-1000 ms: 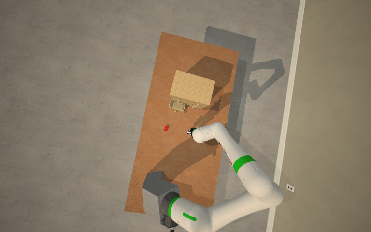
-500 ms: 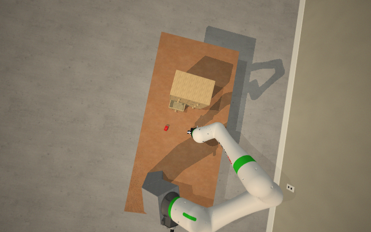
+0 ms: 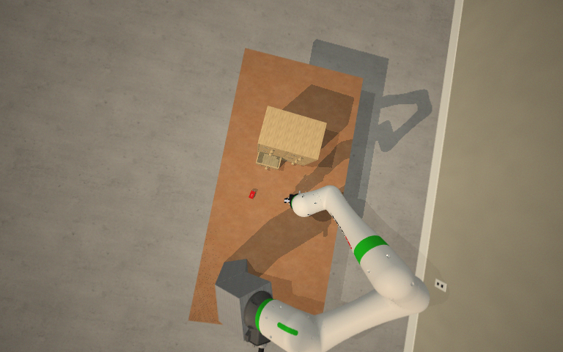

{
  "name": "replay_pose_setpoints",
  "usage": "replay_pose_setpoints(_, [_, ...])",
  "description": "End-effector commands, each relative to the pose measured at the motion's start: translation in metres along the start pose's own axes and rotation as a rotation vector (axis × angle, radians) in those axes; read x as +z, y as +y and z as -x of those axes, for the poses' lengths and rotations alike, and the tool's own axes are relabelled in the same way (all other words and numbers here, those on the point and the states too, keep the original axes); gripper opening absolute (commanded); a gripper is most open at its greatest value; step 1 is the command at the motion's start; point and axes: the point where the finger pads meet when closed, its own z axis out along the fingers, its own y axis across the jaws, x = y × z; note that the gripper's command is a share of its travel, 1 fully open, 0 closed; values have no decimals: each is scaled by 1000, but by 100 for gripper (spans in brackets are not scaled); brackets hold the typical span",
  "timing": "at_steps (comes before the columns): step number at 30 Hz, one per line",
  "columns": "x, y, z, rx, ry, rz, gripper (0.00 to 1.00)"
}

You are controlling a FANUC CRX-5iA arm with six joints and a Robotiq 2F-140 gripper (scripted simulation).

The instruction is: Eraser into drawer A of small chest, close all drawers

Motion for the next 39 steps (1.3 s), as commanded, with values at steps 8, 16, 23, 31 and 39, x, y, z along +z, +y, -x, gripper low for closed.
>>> replay_pose_setpoints(8, [-12, 0, 0, 0, 0, 0, 11])
replay_pose_setpoints(16, [-94, 0, 0, 0, 0, 0, 11])
replay_pose_setpoints(23, [-100, 0, 0, 0, 0, 0, 11])
replay_pose_setpoints(31, [-99, 63, 26, 68, 2, 8, 11])
replay_pose_setpoints(39, [-100, 151, 48, 157, 1, 2, 11])
